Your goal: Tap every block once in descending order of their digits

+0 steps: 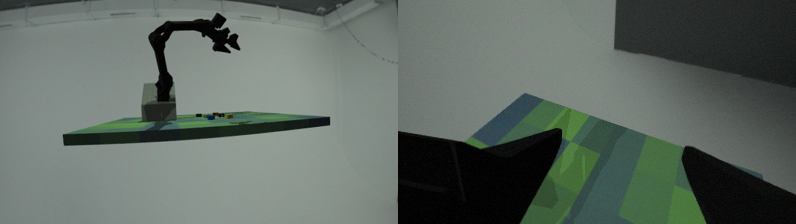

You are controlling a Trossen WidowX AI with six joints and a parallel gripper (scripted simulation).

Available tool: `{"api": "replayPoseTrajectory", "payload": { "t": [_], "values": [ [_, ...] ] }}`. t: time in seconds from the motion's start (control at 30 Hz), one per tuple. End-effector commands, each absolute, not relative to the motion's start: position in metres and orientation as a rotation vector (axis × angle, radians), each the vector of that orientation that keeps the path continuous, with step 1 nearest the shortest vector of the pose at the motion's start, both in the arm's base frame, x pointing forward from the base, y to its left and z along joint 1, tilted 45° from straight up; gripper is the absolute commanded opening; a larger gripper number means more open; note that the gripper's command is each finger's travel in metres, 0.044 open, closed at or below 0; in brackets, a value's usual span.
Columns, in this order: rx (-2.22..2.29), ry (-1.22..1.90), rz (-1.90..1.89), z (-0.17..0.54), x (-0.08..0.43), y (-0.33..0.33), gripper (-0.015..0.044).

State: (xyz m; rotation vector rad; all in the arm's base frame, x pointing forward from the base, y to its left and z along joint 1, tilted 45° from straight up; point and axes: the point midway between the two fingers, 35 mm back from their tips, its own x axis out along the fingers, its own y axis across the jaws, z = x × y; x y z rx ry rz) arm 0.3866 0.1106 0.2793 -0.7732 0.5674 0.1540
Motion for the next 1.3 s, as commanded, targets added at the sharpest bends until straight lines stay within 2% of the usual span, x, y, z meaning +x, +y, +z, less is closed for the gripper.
{"api": "replayPoseTrajectory", "payload": {
  "t": [0.0,0.4,1.27],
  "values": [
    [-0.722,0.830,-0.014,0.225,0.371,0.055,0.0400],
    [-0.629,1.452,-0.588,0.137,0.258,-0.083,0.0400],
    [-0.628,1.459,-0.597,0.136,0.257,-0.083,0.0400]
  ]
}}
